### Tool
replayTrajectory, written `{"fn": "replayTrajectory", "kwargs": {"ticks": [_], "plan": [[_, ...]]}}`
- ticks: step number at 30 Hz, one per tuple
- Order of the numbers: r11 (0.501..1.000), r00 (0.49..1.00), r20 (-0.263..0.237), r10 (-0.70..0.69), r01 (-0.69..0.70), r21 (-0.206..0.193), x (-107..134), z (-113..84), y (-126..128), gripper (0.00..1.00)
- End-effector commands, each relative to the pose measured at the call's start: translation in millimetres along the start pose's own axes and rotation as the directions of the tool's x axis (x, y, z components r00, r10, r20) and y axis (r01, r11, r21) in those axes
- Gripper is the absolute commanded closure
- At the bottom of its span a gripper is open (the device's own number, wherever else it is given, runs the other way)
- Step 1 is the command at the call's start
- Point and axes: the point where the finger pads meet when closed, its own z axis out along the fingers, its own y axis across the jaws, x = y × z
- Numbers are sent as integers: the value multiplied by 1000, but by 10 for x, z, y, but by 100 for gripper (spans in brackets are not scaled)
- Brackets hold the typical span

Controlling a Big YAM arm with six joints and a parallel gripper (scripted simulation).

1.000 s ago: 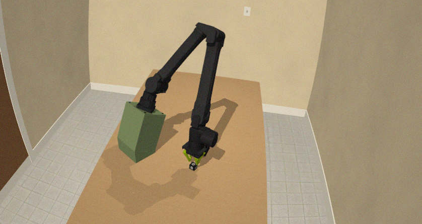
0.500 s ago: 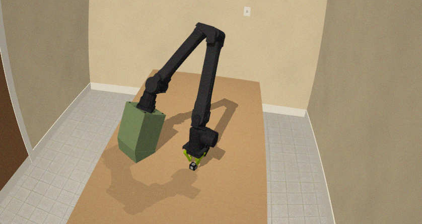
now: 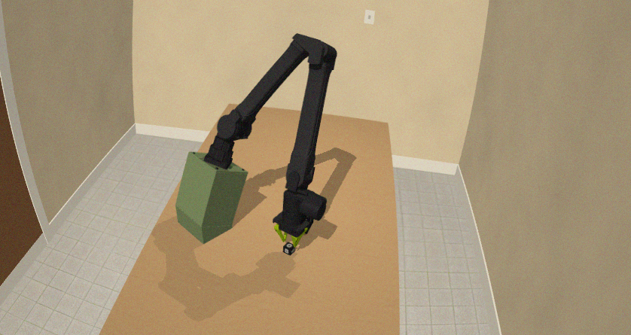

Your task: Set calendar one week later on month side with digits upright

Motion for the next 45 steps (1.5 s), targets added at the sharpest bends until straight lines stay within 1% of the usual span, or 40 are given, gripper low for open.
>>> {"fn": "replayTrajectory", "kwargs": {"ticks": [1, 11, 22, 45], "plan": [[1000, 1000, 0, -3, 3, -8, -36, 31, -17, 56], [1000, 1000, 0, -3, 3, -7, -36, 31, -14, 56], [1000, 1000, 0, -4, 4, -6, -35, 27, 44, 56], [1000, 1000, 0, -6, 6, -2, -37, 25, 11, 56]]}}
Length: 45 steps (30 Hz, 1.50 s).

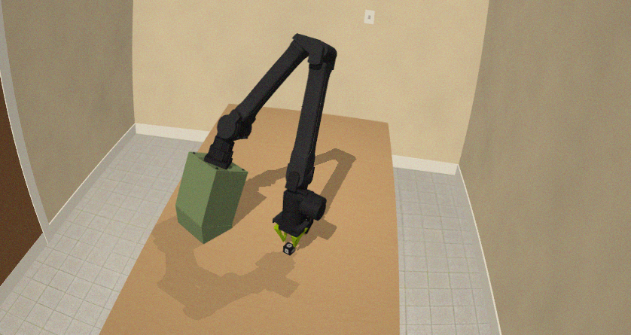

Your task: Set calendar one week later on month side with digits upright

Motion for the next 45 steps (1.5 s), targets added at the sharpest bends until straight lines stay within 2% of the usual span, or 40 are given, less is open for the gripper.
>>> {"fn": "replayTrajectory", "kwargs": {"ticks": [1, 16, 39, 45], "plan": [[1000, 1000, 0, -6, 6, -1, -38, 24, 2, 56], [1000, 1000, 0, -5, 5, -1, -36, 30, 4, 56], [1000, 1000, 1, -5, 5, 3, -32, 373, -24, 56], [1000, 1000, 0, -2, 2, -2, -35, 393, -2, 56]]}}
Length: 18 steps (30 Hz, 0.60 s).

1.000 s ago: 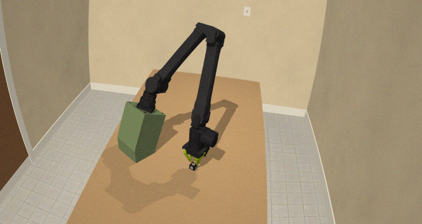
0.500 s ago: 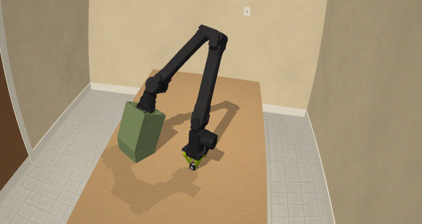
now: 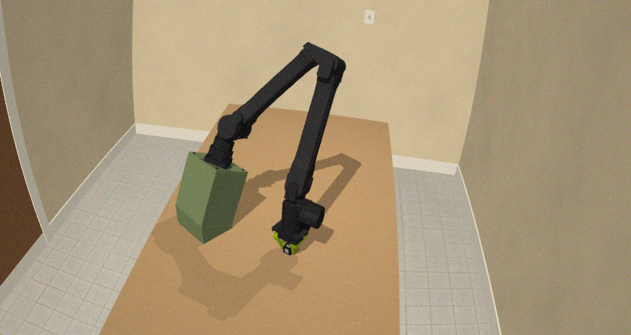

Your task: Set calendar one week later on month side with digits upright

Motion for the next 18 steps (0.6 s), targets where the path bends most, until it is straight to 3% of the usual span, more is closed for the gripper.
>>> {"fn": "replayTrajectory", "kwargs": {"ticks": [1, 18], "plan": [[1000, 1000, 0, -1, 1, 1, -36, 31, -24, 56], [1000, 1000, 1, -7, 7, 6, -45, 15, -41, 56]]}}
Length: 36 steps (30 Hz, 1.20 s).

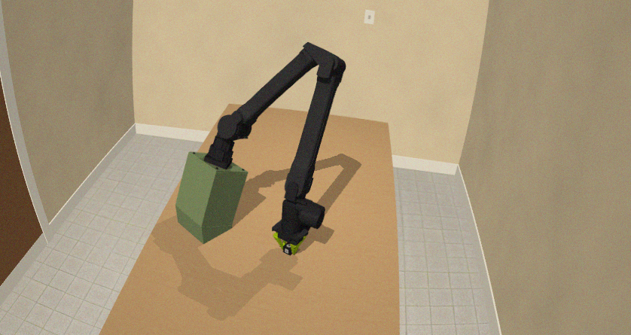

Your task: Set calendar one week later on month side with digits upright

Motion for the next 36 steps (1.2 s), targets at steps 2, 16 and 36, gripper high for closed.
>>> {"fn": "replayTrajectory", "kwargs": {"ticks": [2, 16, 36], "plan": [[1000, 1000, 1, -9, 9, 6, -44, 15, -37, 56], [1000, 1000, 1, -9, 9, 6, -44, 15, -37, 56], [1000, 1000, 1, -9, 9, 6, -44, 15, -37, 75]]}}
